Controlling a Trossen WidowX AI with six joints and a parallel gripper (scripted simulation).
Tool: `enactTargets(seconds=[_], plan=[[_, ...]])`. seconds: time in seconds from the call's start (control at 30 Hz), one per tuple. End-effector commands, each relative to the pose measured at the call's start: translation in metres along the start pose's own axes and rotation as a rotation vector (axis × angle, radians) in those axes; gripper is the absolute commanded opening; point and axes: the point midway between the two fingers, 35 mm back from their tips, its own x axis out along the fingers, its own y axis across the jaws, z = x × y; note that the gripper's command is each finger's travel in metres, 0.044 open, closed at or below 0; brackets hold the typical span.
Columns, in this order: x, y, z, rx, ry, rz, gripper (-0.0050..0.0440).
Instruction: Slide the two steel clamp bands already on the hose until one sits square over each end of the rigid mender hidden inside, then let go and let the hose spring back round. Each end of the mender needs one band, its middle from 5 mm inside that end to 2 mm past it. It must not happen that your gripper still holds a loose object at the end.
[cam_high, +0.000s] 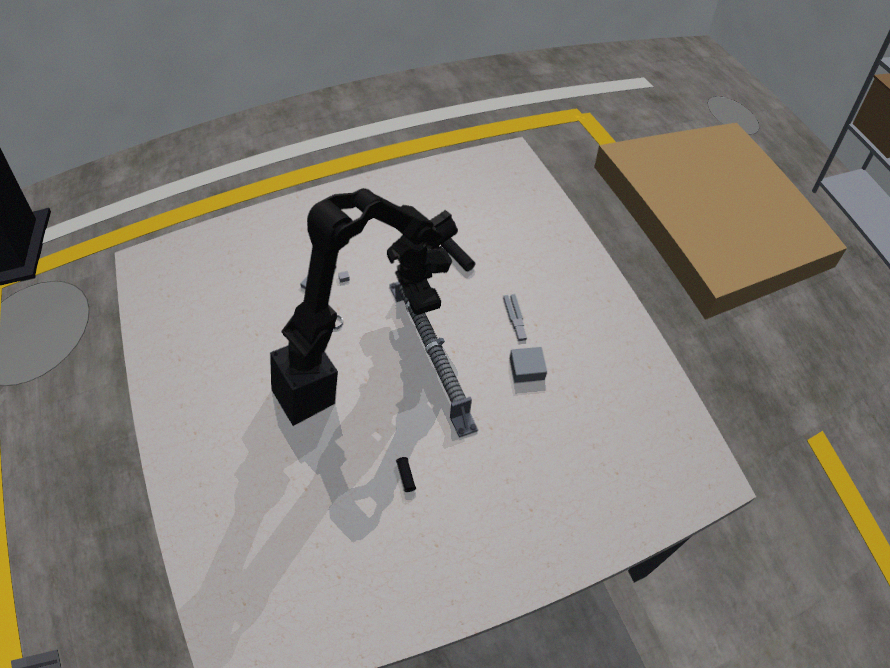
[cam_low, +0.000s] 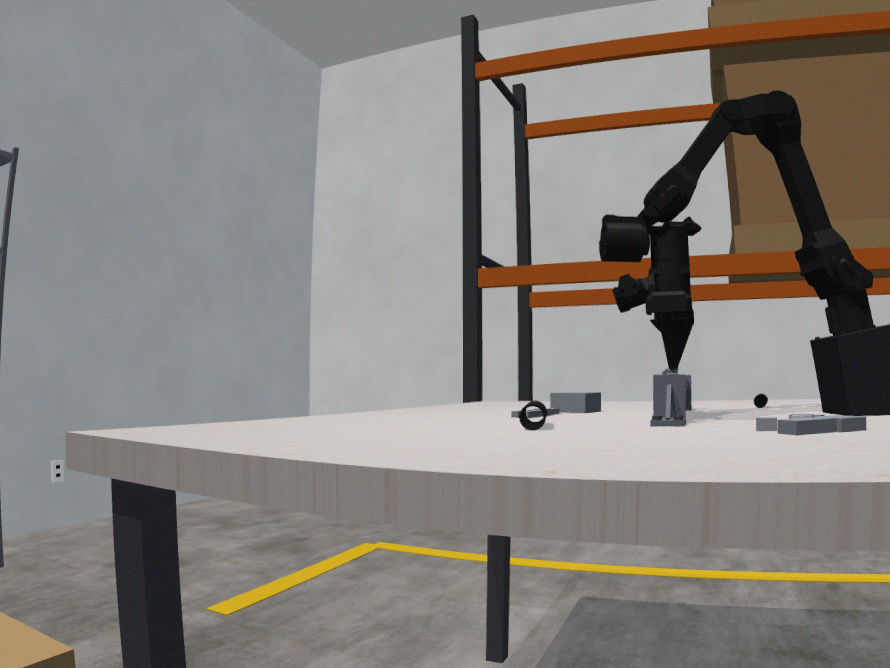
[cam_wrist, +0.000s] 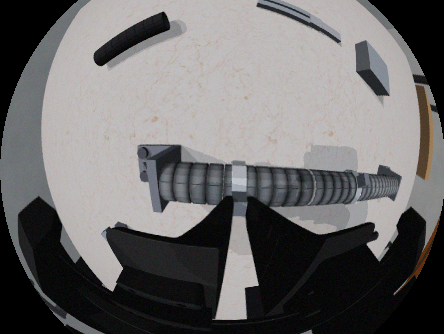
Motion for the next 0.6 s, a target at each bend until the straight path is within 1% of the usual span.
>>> enactTargets(seconds=[0.0, 0.57], plan=[[0.000, -0.008, -0.001, 0.002, -0.003, -0.006, 0.0000], [-0.001, -0.022, -0.001, 0.002, -0.003, -0.006, 0.0000]])
